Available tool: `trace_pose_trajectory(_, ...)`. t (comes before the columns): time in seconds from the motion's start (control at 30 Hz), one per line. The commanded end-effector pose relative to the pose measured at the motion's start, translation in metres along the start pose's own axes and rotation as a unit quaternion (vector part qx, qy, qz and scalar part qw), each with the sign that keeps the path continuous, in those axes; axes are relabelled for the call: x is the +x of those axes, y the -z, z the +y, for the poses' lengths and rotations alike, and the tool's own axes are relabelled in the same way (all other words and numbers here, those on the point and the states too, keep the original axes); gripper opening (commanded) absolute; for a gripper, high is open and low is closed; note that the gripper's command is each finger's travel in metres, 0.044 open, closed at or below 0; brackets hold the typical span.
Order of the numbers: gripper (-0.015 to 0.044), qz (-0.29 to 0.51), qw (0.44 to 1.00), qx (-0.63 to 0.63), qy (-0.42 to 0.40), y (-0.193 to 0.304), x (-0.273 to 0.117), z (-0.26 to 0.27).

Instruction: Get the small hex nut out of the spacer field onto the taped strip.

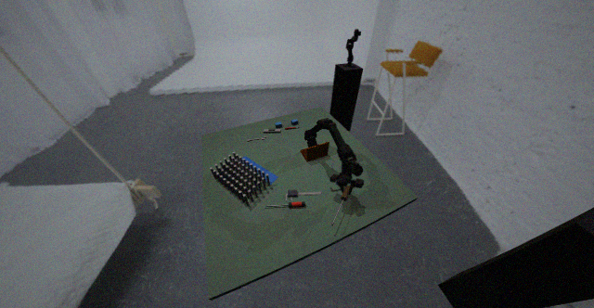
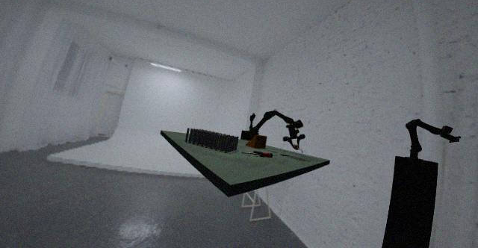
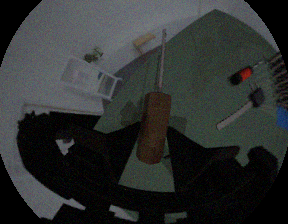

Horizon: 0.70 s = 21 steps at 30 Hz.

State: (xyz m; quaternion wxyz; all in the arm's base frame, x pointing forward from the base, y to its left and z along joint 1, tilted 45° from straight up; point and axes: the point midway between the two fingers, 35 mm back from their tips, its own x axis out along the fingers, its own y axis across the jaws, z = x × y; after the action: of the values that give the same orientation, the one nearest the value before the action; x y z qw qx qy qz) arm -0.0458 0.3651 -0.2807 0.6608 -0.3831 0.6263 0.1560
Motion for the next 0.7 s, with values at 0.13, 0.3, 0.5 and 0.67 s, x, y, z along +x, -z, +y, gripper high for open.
trace_pose_trajectory(0.13, 0.0000, 0.001, 1.000, 0.003, -0.001, 0.003, 0.007, -0.002)
trace_pose_trajectory(0.3, 0.0000, 0.001, 1.000, 0.003, -0.001, 0.005, 0.011, -0.004)
trace_pose_trajectory(0.5, 0.0000, 0.001, 1.000, 0.003, -0.001, 0.007, 0.015, -0.006)
trace_pose_trajectory(0.67, 0.0000, 0.001, 1.000, 0.003, -0.001, 0.008, 0.019, -0.007)
